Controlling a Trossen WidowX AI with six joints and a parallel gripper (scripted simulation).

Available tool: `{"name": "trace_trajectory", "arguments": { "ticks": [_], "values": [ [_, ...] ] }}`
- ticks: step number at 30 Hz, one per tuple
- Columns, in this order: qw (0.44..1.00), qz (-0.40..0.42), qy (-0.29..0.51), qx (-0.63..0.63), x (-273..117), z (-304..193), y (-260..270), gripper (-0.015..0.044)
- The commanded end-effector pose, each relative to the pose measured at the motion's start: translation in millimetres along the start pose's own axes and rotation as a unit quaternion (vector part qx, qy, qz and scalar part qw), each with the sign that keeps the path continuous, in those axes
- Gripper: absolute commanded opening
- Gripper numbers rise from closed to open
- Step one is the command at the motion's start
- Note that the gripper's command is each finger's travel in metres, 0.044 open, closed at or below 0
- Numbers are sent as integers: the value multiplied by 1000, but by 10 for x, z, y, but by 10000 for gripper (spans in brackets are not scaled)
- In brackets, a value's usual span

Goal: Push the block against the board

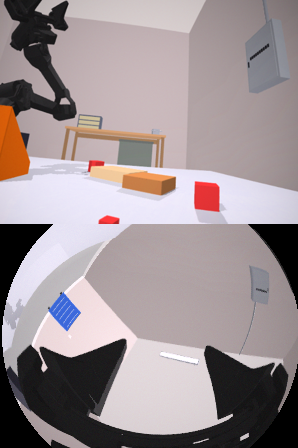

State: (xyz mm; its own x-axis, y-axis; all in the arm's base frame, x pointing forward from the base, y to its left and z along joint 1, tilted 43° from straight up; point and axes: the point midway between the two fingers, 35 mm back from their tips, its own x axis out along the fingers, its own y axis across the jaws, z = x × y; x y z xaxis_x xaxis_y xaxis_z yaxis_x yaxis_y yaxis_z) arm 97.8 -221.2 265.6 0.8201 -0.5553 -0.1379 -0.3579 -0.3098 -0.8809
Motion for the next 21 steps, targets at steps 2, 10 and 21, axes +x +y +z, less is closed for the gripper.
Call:
{"name": "trace_trajectory", "arguments": {
  "ticks": [2,10,21],
  "values": [
    [1000,0,0,0,0,0,0,348],
    [997,6,-52,65,243,166,62,138],
    [978,24,-147,143,562,547,74,0]
  ]
}}
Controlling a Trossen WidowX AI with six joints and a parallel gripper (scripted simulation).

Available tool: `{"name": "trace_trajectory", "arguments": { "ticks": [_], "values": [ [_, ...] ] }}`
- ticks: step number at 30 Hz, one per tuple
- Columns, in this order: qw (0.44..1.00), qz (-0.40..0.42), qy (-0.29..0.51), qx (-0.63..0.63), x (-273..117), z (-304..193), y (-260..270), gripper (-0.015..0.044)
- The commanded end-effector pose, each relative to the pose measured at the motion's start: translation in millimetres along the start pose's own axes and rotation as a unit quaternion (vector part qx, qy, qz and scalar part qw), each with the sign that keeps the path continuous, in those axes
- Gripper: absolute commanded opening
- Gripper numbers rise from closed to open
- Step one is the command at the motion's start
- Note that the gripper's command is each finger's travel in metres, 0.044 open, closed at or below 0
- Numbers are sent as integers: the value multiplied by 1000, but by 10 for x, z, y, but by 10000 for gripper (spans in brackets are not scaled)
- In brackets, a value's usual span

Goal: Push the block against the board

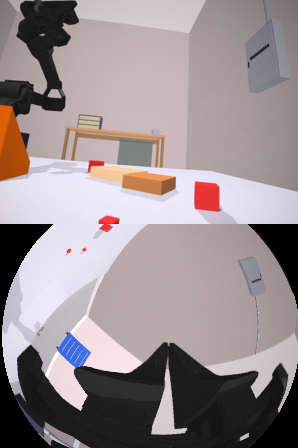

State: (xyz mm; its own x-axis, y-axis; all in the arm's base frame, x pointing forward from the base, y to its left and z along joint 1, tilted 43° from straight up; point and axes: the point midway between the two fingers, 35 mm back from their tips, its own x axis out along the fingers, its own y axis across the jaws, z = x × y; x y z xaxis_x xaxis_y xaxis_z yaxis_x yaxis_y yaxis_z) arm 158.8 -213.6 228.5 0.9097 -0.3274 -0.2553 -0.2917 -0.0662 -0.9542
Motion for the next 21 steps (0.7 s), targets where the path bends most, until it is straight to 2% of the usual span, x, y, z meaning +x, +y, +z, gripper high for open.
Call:
{"name": "trace_trajectory", "arguments": {
  "ticks": [1,11,21],
  "values": [
    [1000,8,-19,21,90,56,3,0],
    [990,51,-99,91,450,392,70,0],
    [951,130,-200,196,768,936,209,0]
  ]
}}
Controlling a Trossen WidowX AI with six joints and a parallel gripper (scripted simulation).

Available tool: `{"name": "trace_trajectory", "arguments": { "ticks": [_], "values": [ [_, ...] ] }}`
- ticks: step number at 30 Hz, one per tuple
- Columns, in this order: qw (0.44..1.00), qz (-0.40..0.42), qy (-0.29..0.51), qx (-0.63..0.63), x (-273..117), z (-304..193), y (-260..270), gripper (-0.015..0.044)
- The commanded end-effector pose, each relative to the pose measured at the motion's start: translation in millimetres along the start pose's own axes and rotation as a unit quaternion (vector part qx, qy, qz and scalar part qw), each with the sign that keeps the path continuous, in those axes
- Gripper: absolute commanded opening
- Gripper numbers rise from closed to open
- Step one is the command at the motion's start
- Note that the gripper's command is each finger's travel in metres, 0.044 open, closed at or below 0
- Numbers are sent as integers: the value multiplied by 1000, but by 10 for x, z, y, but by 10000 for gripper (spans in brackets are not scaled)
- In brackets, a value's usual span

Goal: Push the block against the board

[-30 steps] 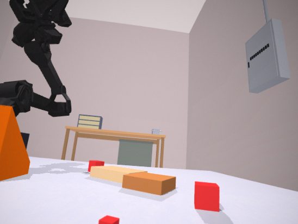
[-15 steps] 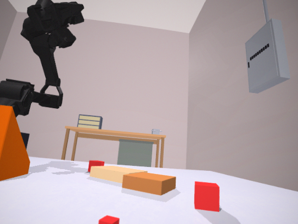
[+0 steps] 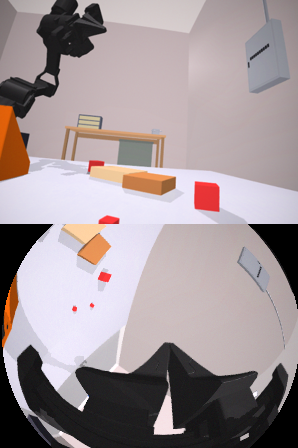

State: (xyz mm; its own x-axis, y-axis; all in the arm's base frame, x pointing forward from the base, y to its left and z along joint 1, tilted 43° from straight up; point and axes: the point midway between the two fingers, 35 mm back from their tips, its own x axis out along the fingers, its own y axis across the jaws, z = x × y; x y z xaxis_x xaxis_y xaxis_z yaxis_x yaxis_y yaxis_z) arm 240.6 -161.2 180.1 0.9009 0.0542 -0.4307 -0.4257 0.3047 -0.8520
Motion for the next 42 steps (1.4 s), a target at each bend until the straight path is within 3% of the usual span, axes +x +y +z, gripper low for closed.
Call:
{"name": "trace_trajectory", "arguments": {
  "ticks": [1,21,42],
  "values": [
    [998,32,-29,37,166,120,62,0],
    [925,283,-139,212,890,1099,795,0],
    [784,555,-89,262,943,2085,1857,0]
  ]
}}
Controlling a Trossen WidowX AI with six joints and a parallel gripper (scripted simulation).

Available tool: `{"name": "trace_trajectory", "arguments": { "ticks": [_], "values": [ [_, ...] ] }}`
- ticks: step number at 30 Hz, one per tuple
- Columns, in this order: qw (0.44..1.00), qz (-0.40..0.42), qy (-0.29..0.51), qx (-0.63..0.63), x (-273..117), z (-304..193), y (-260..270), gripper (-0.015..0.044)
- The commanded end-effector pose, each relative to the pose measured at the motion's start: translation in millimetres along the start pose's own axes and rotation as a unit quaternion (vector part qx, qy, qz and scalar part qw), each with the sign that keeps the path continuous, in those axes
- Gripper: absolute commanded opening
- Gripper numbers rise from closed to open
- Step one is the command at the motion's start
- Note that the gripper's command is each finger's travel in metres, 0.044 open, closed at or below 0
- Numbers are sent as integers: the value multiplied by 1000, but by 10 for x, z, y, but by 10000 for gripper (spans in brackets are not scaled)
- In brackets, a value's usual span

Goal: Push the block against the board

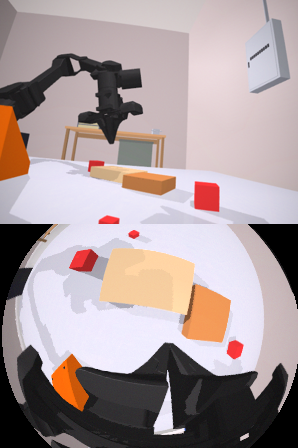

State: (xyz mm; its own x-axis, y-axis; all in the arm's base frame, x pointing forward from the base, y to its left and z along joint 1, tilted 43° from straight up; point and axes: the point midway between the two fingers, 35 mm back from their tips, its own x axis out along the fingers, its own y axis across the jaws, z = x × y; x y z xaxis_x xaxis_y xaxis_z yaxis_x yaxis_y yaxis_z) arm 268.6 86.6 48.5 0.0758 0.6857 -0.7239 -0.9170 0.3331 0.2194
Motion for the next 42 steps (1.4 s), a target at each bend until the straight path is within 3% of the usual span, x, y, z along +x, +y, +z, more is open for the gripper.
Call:
{"name": "trace_trajectory", "arguments": {
  "ticks": [1,10,16,42],
  "values": [
    [999,36,22,27,169,35,109,0],
    [993,83,52,66,406,59,296,0],
    [993,84,50,66,918,14,402,0],
    [993,84,50,65,949,275,350,0]
  ]
}}
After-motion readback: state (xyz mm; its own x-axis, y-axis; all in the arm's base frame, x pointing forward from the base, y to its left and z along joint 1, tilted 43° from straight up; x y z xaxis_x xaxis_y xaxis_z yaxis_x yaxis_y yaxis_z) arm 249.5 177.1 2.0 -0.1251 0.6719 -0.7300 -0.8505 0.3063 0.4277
